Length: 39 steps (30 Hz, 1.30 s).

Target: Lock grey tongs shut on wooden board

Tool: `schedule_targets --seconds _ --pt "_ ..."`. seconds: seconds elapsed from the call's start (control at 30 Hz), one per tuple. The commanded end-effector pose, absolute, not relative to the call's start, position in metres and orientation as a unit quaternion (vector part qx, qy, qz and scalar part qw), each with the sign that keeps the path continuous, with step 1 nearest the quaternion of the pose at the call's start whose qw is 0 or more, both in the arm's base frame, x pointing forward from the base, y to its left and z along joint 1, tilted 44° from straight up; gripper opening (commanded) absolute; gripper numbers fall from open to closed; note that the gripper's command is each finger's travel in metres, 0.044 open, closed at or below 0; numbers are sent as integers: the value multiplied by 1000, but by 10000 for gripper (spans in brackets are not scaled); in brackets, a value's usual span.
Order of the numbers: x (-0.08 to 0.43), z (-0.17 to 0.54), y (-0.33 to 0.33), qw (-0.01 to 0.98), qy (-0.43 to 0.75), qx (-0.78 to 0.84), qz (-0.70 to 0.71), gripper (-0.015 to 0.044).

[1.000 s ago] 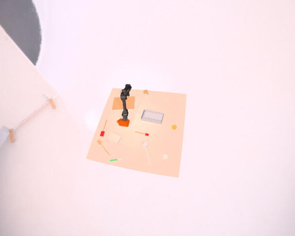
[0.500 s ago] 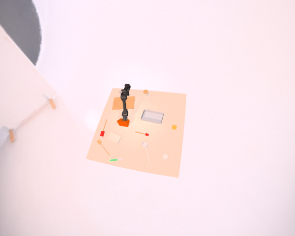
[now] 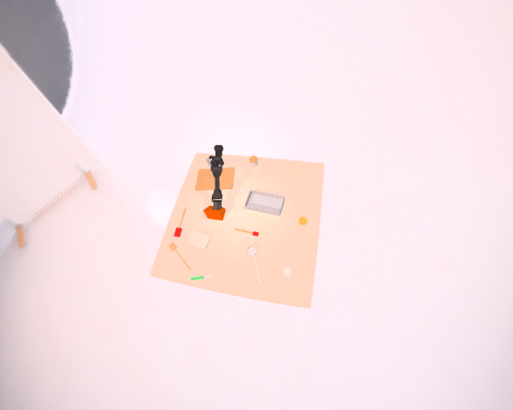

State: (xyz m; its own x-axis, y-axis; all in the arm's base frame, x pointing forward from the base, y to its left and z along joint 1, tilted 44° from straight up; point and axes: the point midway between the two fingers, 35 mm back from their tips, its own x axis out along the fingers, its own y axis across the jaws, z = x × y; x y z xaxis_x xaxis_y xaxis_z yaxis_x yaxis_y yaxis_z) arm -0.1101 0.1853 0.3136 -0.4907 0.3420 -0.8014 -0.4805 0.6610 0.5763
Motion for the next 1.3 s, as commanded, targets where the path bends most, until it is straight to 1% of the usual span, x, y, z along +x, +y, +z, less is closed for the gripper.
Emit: schedule_targets --seconds 0.0,0.7,1.27 --pt "-113 317 185 516 749 -36 414 -150" --pt "-118 308 181 625 689 11 368 -150" --pt "-124 314 180 691 615 100 366 -150"
